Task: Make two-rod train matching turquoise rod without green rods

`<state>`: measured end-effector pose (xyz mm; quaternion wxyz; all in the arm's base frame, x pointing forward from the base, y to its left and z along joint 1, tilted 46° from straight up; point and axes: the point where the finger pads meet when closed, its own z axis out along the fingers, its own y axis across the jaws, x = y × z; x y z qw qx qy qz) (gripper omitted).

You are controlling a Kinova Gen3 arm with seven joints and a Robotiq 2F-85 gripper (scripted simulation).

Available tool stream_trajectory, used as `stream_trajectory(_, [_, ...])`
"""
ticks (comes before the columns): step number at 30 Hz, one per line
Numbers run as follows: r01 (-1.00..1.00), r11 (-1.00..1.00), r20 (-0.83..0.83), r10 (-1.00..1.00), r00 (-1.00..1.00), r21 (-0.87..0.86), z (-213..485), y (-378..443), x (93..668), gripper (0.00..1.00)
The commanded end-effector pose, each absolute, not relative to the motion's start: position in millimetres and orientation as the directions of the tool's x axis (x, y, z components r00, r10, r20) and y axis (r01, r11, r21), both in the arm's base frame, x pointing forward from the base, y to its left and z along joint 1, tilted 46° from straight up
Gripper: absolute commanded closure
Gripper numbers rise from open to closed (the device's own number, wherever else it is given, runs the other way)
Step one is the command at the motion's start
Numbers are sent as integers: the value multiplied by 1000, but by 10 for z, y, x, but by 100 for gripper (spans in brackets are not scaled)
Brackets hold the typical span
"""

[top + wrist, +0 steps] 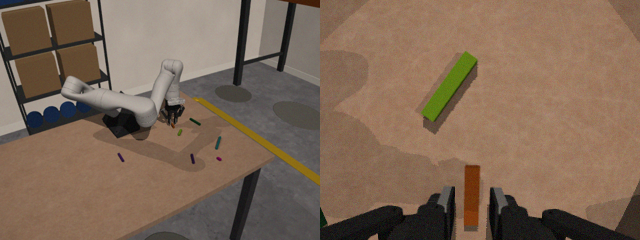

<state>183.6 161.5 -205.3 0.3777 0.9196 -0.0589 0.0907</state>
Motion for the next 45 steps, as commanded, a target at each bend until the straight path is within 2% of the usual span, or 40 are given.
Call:
stream_trajectory(1, [-177, -709, 212, -40, 977, 683, -2050, 1622, 1838, 76])
stream_trajectory(45, [-177, -709, 212, -40, 977, 683, -2163, 1508, 1857, 76])
